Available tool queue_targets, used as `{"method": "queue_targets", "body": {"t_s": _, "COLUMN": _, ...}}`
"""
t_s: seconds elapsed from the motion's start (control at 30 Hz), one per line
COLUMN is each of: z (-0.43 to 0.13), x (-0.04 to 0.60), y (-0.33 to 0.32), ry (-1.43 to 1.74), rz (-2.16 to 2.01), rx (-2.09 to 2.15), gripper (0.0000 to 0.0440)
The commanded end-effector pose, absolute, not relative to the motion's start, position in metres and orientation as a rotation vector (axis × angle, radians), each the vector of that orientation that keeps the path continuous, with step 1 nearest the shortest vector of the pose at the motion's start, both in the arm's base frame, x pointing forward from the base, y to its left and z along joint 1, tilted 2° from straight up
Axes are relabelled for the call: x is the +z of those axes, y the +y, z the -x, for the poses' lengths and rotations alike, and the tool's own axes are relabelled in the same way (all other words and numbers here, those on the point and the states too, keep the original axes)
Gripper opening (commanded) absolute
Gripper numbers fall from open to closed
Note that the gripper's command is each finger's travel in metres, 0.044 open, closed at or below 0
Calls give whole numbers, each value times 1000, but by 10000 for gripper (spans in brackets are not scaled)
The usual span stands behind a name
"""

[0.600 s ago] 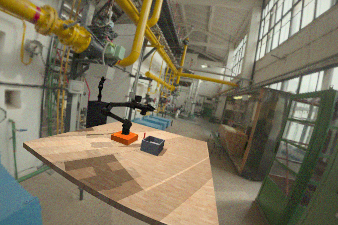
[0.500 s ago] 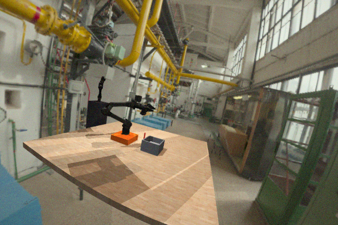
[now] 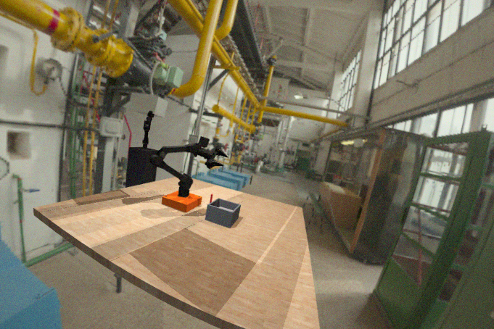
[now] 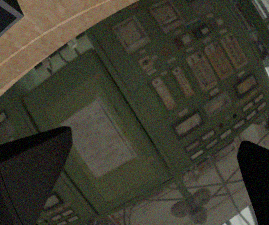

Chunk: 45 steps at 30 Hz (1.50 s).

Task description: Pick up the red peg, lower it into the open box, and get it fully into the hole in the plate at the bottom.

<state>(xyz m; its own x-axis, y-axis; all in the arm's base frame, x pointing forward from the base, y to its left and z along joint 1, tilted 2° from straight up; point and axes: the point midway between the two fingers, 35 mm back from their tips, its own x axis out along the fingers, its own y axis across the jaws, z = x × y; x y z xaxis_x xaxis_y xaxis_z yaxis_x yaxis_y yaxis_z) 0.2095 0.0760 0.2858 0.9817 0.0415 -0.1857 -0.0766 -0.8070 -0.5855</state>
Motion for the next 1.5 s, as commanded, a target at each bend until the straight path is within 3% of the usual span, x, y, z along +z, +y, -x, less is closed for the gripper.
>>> {"method": "queue_targets", "body": {"t_s": 0.0, "z": -209, "x": 282, "y": 81, "ry": 37, "rz": 2404, "rx": 295, "gripper": 440}}
{"method": "queue_targets", "body": {"t_s": 0.7, "z": -209, "x": 236, "y": 94, "ry": 337, "rz": 1707, "rx": 455, "gripper": 440}}
{"method": "queue_targets", "body": {"t_s": 1.47, "z": -207, "x": 188, "y": 87, "ry": 757, "rz": 974, "rx": 329, "gripper": 440}}
